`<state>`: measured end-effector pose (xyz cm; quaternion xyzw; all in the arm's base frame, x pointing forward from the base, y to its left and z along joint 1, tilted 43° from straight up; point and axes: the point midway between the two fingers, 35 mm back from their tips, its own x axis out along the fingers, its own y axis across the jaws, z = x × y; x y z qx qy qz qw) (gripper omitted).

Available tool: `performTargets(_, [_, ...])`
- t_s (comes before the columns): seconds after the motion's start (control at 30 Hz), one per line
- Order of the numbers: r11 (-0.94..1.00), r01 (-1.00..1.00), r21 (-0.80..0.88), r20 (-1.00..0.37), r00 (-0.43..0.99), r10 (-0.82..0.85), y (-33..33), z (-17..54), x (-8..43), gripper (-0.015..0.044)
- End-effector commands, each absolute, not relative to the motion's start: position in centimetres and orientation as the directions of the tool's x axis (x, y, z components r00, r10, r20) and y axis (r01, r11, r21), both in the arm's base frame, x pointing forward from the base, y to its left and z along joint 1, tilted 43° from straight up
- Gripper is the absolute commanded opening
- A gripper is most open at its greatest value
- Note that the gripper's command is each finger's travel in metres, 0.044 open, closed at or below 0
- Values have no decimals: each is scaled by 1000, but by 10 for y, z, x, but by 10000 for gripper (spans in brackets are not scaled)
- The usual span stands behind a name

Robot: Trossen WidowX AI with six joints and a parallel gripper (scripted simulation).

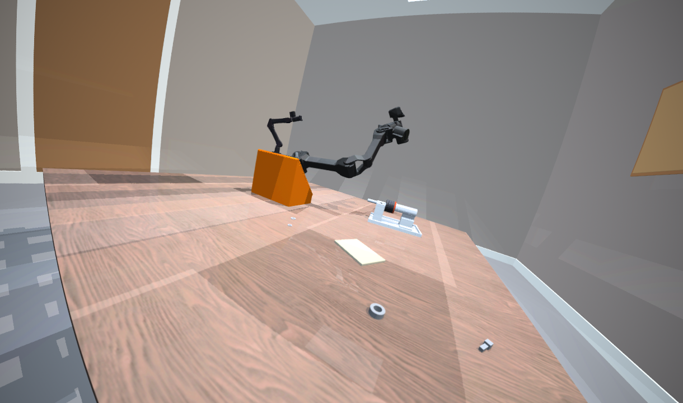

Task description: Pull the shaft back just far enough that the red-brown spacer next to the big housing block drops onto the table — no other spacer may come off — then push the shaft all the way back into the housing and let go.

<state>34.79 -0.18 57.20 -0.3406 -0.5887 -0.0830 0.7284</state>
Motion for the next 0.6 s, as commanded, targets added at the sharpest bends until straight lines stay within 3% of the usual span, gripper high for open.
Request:
performTargets(0.0, [752, 528, -394, 916, 288, 278, -3, 573, 346, 426])
performTargets(0.17, [665, 682, -305, 952, 192, 240, -30, 596, 296, 440])
performTargets(0.4, [365, 919, -150, 974, 74, 215, -54, 619, 225, 440])
performTargets(0.57, [179, 983, -30, 975, -11, 220, -56, 629, 179, 440])
